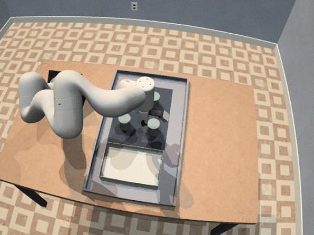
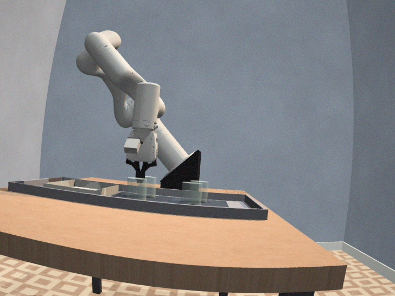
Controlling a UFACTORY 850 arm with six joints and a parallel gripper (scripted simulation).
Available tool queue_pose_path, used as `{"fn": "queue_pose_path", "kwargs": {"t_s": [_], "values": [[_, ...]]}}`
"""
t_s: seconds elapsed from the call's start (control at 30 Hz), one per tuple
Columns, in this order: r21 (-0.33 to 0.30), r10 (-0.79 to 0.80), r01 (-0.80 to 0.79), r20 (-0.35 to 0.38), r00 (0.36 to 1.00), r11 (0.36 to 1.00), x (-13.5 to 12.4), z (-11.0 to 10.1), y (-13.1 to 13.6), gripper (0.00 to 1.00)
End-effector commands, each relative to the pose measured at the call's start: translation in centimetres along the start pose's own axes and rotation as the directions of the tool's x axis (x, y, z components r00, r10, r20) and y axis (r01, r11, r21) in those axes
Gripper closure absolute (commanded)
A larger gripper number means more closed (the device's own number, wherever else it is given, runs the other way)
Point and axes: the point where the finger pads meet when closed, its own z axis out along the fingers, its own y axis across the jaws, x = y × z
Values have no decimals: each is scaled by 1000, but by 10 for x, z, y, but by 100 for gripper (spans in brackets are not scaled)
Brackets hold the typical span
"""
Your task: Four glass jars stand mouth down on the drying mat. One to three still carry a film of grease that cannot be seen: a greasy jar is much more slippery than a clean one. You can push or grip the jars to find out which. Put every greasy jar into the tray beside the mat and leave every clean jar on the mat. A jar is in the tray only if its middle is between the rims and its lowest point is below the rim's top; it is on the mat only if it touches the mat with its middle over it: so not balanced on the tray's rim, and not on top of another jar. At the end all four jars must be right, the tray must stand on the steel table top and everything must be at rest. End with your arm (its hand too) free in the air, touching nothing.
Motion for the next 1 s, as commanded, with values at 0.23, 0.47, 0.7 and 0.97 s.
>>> {"fn": "queue_pose_path", "kwargs": {"t_s": [0.23,0.47,0.7,0.97], "values": [[0,0,0,-1,1000,1000,2,-1,0,100],[0,0,0,-1,1000,1000,3,-2,0,100],[0,0,0,-1,1000,1000,3,-2,0,100],[0,0,0,-1,1000,1000,4,-3,0,100]]}}
